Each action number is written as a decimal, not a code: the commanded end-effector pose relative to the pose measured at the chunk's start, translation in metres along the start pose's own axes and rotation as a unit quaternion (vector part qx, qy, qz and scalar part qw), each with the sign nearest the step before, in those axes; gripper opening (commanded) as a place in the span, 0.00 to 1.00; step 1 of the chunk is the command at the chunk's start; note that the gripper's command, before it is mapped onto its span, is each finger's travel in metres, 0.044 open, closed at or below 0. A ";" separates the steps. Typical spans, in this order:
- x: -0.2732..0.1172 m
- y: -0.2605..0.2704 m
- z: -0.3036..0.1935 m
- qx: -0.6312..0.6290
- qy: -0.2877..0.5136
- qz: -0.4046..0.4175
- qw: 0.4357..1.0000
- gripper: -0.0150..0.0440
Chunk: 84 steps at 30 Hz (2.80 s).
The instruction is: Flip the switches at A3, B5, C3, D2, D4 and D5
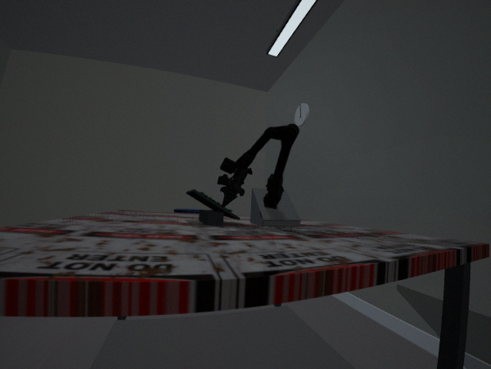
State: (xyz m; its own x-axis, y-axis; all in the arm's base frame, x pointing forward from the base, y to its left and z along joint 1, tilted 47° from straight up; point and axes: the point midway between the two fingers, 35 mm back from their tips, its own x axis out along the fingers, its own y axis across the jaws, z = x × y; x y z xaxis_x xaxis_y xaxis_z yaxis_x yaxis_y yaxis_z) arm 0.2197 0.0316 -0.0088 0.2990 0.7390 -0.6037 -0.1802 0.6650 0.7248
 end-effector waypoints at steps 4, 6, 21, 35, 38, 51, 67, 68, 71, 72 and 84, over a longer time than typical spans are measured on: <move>0.001 0.000 0.000 0.001 -0.001 0.001 1.000 0.25; 0.001 0.000 0.000 0.001 -0.001 0.001 1.000 0.25; 0.003 0.000 0.000 0.001 -0.001 0.001 1.000 0.25; 0.005 0.000 0.000 0.001 -0.001 0.001 1.000 0.25; 0.005 0.000 0.001 0.001 -0.001 0.001 1.000 0.25; -0.057 -0.001 -0.002 0.002 -0.013 0.000 1.000 0.25; -0.036 -0.024 -0.021 0.002 -0.022 -0.002 1.000 0.25; -0.029 -0.023 -0.021 0.002 -0.024 -0.001 1.000 0.25; -0.024 -0.022 -0.021 0.001 -0.027 0.000 1.000 0.25; -0.024 -0.022 -0.021 0.001 -0.027 0.000 1.000 0.25; -0.009 -0.022 -0.021 0.001 -0.027 0.000 1.000 0.25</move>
State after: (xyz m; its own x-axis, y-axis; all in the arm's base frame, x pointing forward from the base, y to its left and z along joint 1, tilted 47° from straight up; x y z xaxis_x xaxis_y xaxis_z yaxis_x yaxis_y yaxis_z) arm 0.2009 0.0095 -0.0245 0.3492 0.7301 -0.5874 -0.1804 0.6675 0.7224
